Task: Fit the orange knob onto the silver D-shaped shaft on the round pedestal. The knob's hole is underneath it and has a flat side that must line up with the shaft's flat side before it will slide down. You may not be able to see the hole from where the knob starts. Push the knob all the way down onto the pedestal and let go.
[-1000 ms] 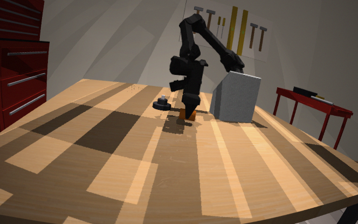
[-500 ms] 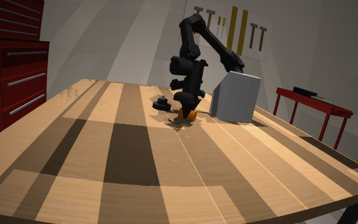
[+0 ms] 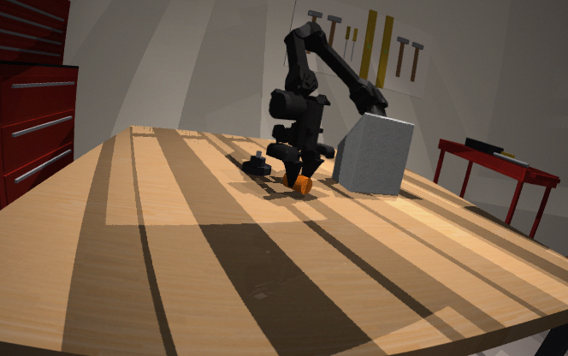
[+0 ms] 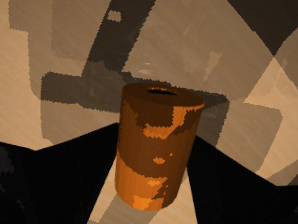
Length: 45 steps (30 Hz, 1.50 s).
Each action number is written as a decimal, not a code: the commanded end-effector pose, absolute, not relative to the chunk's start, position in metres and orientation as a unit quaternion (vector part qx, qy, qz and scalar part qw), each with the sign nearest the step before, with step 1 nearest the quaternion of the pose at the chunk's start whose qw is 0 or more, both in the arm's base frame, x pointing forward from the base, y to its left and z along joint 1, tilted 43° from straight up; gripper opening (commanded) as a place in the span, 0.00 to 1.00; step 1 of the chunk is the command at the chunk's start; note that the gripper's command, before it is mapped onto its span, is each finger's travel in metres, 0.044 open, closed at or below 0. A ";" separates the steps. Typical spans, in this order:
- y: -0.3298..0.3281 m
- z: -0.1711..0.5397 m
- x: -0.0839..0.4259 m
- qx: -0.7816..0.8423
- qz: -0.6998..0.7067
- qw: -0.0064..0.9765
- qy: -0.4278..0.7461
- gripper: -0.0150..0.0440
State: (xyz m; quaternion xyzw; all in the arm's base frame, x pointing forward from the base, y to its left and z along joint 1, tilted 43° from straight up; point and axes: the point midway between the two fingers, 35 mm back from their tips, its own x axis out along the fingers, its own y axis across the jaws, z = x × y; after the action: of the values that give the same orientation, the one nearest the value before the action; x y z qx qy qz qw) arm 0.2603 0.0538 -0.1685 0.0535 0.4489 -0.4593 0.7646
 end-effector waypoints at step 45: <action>0.046 -0.177 0.262 0.411 -0.619 0.645 0.178 0.61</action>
State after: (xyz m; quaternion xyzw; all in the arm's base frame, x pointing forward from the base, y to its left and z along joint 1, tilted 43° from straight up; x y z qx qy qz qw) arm 0.2617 0.0450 -0.1777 0.4105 0.1777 -0.6203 0.6444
